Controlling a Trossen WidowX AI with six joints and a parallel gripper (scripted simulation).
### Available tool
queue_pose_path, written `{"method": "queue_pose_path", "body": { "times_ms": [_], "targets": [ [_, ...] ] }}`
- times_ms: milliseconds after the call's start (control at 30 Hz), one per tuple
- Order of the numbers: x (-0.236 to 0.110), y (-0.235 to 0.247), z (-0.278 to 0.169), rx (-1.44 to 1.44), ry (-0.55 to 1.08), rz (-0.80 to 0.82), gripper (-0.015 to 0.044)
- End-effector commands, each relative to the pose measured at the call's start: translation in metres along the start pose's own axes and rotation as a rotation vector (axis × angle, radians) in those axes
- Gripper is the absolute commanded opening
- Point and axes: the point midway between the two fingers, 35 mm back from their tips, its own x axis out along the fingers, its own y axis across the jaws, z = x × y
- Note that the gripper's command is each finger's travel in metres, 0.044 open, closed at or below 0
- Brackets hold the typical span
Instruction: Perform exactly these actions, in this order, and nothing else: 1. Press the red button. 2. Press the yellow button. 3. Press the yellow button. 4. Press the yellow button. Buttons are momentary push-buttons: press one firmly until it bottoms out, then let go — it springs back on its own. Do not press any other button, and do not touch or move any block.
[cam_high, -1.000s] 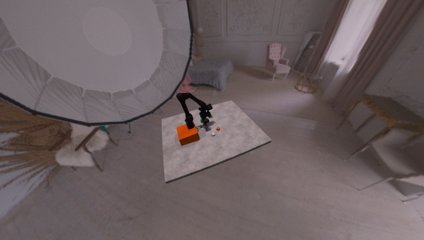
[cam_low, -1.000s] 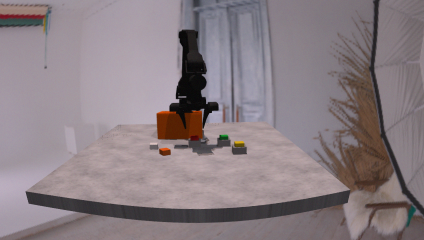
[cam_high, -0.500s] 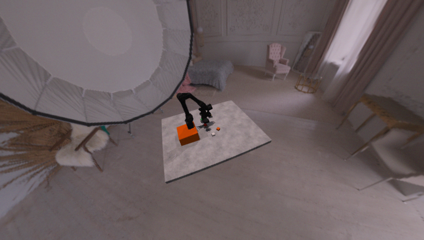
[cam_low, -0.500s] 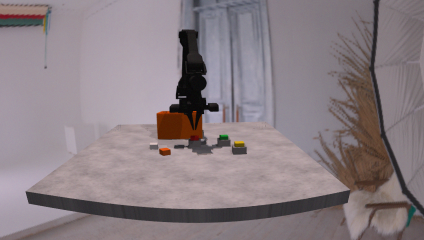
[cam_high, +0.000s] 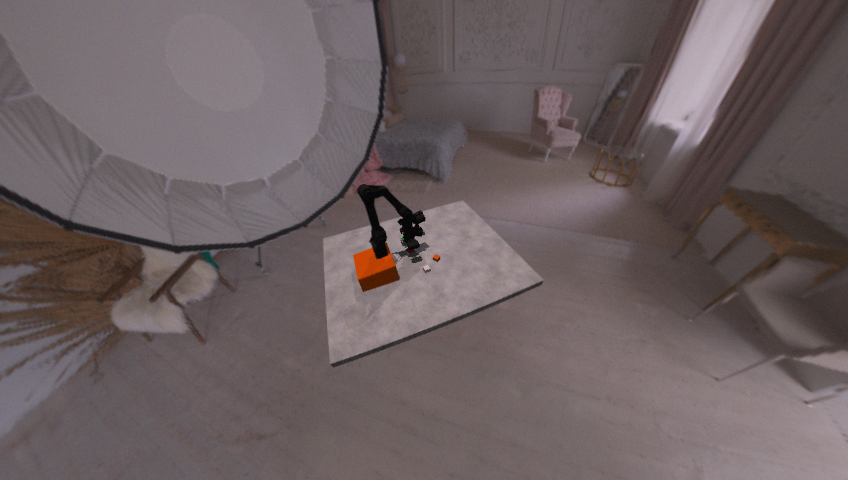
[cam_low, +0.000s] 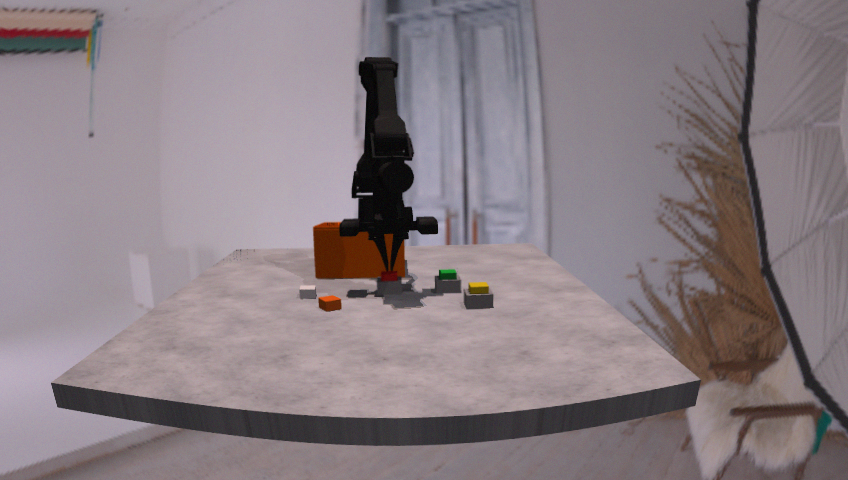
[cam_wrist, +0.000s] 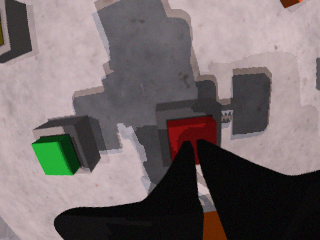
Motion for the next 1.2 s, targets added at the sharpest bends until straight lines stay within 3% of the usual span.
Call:
{"method": "queue_pose_path", "body": {
  "times_ms": [0, 767, 1033, 1167],
  "targets": [
    [0.007, -0.001, -0.003, 0.005, 0.006, -0.003, 0.002],
    [0.012, -0.001, -0.003, 0.005, 0.006, -0.003, 0.002],
    [-0.023, -0.001, -0.002, 0.005, 0.005, -0.003, 0.002],
    [-0.072, 0.0, -0.001, 0.005, 0.005, -0.003, 0.002]
  ]
}}
